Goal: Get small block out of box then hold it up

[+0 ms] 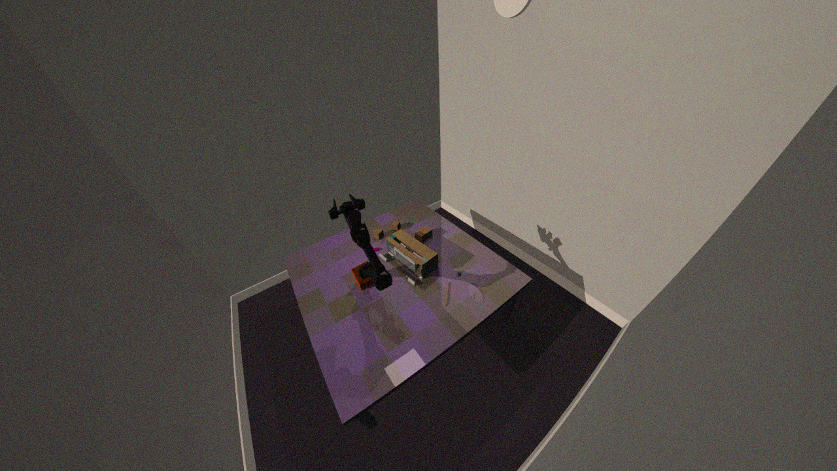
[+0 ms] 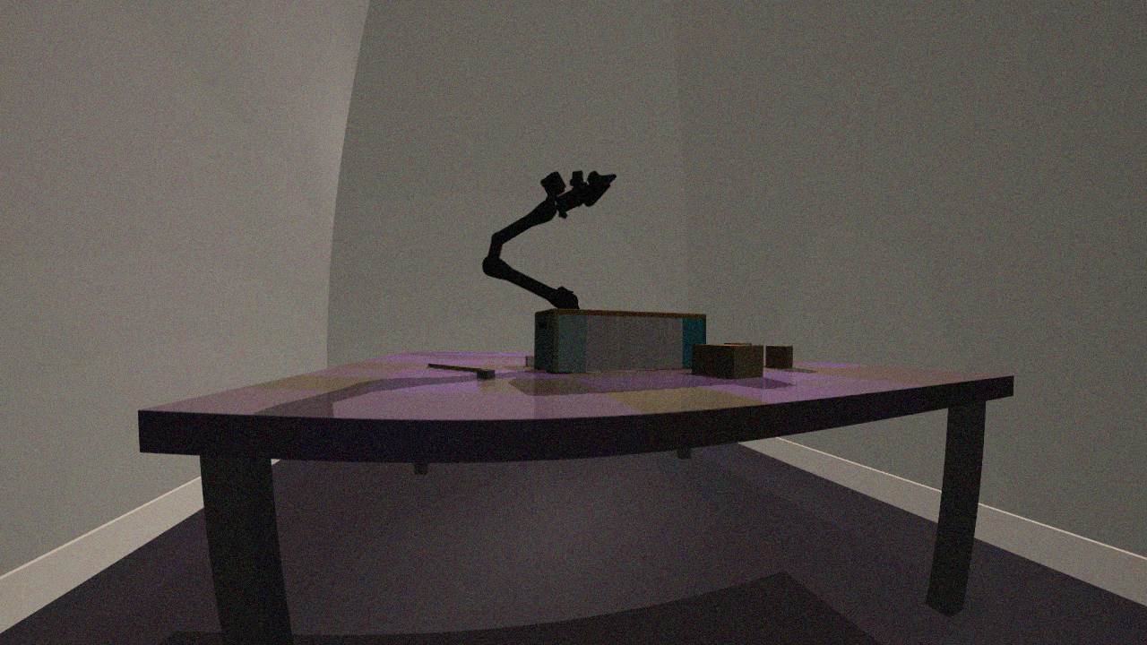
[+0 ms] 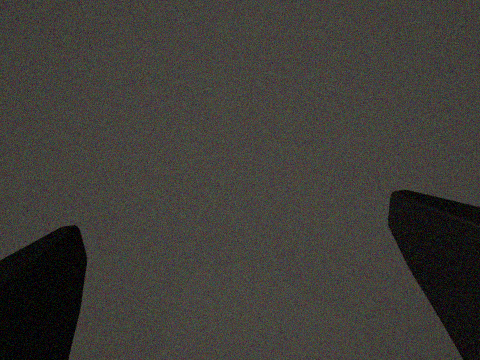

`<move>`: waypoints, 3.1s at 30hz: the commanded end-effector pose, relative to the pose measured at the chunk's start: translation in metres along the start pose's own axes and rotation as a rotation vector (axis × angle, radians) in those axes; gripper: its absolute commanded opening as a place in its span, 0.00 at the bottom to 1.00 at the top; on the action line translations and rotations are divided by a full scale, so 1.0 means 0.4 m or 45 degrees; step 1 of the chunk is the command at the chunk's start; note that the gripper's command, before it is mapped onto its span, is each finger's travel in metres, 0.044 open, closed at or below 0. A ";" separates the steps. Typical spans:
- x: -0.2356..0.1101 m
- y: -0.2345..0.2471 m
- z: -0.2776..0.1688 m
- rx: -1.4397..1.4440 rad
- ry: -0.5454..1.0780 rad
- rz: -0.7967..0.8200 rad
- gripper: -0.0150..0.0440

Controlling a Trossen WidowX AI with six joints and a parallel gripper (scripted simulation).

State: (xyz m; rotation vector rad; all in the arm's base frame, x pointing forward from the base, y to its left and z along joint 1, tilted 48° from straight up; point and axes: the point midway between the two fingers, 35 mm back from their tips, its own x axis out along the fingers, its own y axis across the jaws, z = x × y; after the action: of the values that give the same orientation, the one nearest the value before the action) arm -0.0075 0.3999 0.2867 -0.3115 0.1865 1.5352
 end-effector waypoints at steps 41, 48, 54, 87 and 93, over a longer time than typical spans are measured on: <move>-0.477 -0.627 -0.835 1.592 0.287 -3.477 0.93; -0.477 -0.627 -0.835 1.591 0.286 -3.477 0.93; -0.477 -0.627 -0.836 1.591 0.286 -3.477 0.93; -0.527 -0.635 -0.954 1.592 0.284 -3.476 0.93; -0.537 -0.635 -0.976 1.591 0.284 -3.477 0.93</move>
State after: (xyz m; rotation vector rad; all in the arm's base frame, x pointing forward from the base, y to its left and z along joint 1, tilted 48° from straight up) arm 0.2690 0.0780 0.0096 0.3567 0.4777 -1.4063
